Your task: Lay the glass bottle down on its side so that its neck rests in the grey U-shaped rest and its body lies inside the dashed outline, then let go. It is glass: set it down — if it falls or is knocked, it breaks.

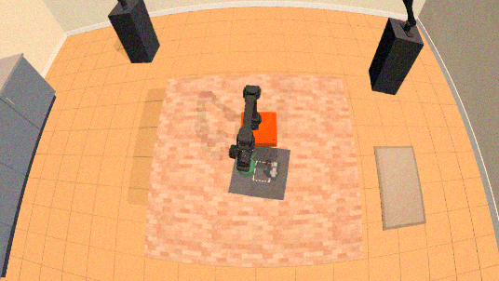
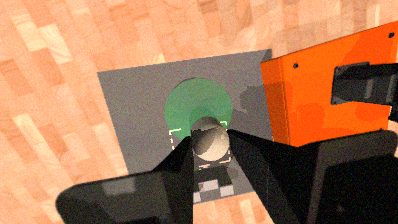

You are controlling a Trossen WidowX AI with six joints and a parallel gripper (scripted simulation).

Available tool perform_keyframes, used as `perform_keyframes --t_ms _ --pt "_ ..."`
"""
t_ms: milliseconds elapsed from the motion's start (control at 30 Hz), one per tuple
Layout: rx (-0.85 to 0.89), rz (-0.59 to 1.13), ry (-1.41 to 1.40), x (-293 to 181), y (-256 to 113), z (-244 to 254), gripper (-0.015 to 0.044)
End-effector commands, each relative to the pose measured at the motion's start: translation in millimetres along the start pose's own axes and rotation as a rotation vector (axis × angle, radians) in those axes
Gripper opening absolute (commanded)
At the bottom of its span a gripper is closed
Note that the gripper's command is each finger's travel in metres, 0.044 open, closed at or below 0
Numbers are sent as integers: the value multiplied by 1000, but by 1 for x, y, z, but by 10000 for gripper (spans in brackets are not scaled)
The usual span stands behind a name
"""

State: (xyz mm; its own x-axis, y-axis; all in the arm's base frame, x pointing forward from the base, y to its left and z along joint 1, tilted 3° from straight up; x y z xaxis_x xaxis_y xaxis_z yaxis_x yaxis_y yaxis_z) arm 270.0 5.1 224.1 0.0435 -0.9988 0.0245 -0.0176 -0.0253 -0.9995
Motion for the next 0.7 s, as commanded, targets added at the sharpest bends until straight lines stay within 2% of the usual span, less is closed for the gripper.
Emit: perform_keyframes --t_ms 0,667 --pt "1 10 -4 -8 -3 1 130" --pt "-7 -36 13 -25 -5 2 130"
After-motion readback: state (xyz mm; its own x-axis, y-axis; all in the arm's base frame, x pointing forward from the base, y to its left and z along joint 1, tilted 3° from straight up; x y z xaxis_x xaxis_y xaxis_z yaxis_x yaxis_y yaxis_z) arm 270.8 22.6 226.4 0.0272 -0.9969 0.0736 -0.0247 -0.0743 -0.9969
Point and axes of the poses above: the point midway between the two fingers, 35 mm back from their tips, its own y axis out along the fingers, its own z axis across the jaws, x = y × z, the point moved 10 cm from there along -y, back along the fingers, and after that the axes turned 4 degrees about -y, right-handed, at the moved point
